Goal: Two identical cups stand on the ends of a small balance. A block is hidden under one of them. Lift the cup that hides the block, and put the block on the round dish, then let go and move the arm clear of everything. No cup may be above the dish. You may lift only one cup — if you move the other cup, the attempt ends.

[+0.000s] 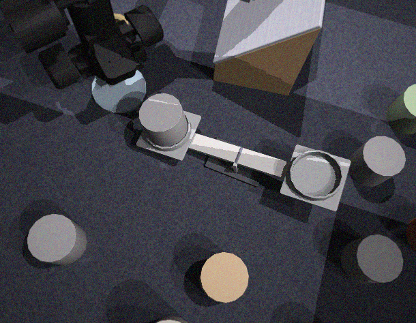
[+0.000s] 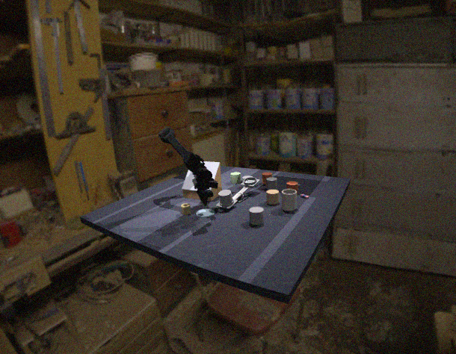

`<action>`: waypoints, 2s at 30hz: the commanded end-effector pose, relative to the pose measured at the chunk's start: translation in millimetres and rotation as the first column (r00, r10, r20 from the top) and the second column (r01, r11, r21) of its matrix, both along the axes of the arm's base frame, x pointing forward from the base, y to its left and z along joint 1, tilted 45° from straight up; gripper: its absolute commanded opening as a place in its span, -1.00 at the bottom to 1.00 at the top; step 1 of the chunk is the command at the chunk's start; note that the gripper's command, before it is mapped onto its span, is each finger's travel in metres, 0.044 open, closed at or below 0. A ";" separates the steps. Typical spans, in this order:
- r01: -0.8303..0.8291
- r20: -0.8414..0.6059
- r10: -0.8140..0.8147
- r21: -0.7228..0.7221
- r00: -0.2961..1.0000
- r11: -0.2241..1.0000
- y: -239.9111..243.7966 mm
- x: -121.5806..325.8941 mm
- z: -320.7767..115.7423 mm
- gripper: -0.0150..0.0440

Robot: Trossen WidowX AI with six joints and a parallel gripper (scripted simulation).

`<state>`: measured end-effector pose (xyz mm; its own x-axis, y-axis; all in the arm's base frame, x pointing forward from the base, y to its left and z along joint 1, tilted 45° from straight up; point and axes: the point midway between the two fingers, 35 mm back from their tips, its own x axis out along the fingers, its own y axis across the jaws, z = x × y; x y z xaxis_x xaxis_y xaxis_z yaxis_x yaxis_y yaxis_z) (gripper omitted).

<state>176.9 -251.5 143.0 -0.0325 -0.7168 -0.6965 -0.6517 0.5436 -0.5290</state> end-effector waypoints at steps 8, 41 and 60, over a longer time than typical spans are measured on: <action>-0.006 -0.007 0.006 0.006 1.000 1.000 -13.0 -1.8 -16.5 -0.49; -0.003 -0.006 0.003 0.007 1.000 1.000 1.7 0.6 -1.0 1.00; -0.010 -0.006 0.010 0.008 1.000 1.000 44.2 -1.1 39.9 1.00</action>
<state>177.1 -210.7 178.0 -0.0284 -0.7082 -0.7054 -0.6632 0.5414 -0.5169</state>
